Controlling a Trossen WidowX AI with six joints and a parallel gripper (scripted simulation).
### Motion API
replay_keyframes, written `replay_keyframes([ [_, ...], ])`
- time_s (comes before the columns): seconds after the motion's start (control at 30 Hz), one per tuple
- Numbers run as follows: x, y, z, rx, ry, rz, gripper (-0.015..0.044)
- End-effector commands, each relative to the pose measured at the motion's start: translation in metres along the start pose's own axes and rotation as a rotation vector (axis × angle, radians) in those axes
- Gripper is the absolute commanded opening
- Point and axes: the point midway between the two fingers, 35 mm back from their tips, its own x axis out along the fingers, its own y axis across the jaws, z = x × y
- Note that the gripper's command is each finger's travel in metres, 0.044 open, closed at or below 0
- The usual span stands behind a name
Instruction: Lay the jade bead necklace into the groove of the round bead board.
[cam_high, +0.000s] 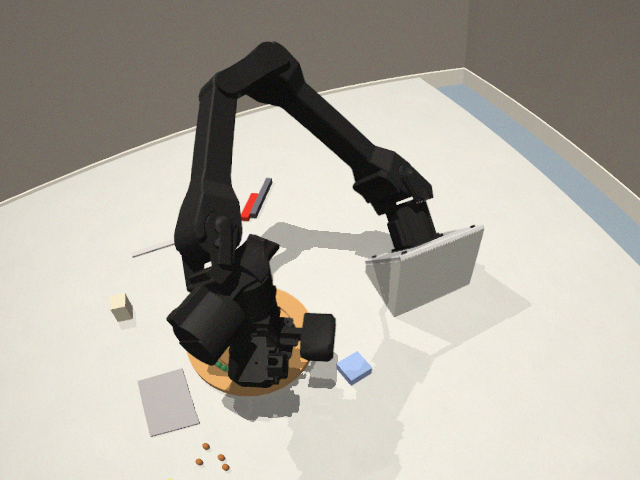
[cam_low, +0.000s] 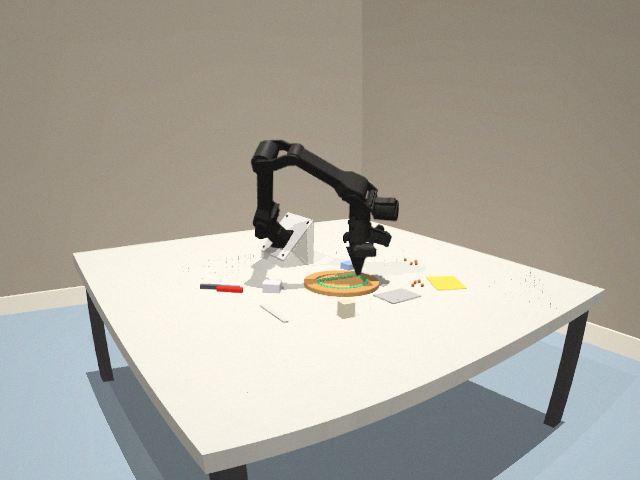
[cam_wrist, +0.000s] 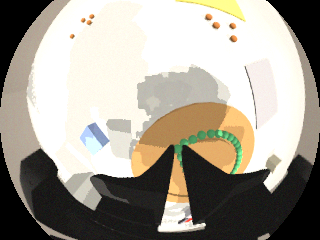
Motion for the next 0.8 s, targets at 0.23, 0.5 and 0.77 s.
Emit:
replay_keyframes([
  [0.23,-0.0007,-0.0003,0.0004,0.001,-0.002,-0.001,0.0263],
  [0.5,-0.0037,0.0002,-0.0004,-0.006,0.004,0.001,0.0440],
  [0.77,-0.0059,0.0002,-0.0004,-0.006,0.004,0.002,0.0440],
])
